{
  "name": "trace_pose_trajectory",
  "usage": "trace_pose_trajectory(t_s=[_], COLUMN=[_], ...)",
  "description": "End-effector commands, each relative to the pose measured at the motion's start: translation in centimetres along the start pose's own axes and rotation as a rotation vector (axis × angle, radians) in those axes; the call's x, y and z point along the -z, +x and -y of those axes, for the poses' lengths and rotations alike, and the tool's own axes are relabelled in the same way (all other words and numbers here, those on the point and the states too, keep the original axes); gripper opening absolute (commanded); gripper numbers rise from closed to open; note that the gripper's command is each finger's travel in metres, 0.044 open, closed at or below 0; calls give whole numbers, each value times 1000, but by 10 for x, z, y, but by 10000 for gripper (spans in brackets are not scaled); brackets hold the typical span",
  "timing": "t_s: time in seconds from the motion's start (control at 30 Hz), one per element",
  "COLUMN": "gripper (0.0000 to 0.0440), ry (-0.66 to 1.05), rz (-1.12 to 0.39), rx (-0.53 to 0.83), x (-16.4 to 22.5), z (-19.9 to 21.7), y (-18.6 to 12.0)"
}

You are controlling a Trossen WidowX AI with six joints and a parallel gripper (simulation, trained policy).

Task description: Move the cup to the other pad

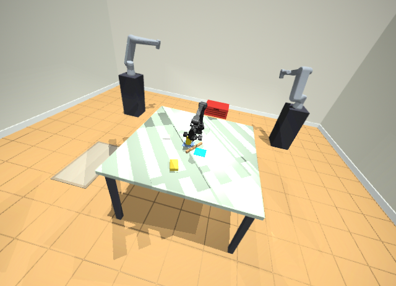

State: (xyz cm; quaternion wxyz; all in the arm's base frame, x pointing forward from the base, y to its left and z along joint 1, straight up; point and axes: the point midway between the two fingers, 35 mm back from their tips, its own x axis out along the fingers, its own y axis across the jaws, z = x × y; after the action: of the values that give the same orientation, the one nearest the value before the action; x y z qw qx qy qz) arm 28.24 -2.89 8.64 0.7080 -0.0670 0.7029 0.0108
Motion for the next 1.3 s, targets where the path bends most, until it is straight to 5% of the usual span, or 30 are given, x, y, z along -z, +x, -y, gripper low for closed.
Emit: trace_pose_trajectory(t_s=[0.0,0.6,1.27], gripper=[33,33,17], ry=[-8,-56,-113], rz=[21,125,194], rx=[-3,-12,-36], x=[-6,-41,-62], z=[-3,-42,-113], y=[-8,-33,-20])
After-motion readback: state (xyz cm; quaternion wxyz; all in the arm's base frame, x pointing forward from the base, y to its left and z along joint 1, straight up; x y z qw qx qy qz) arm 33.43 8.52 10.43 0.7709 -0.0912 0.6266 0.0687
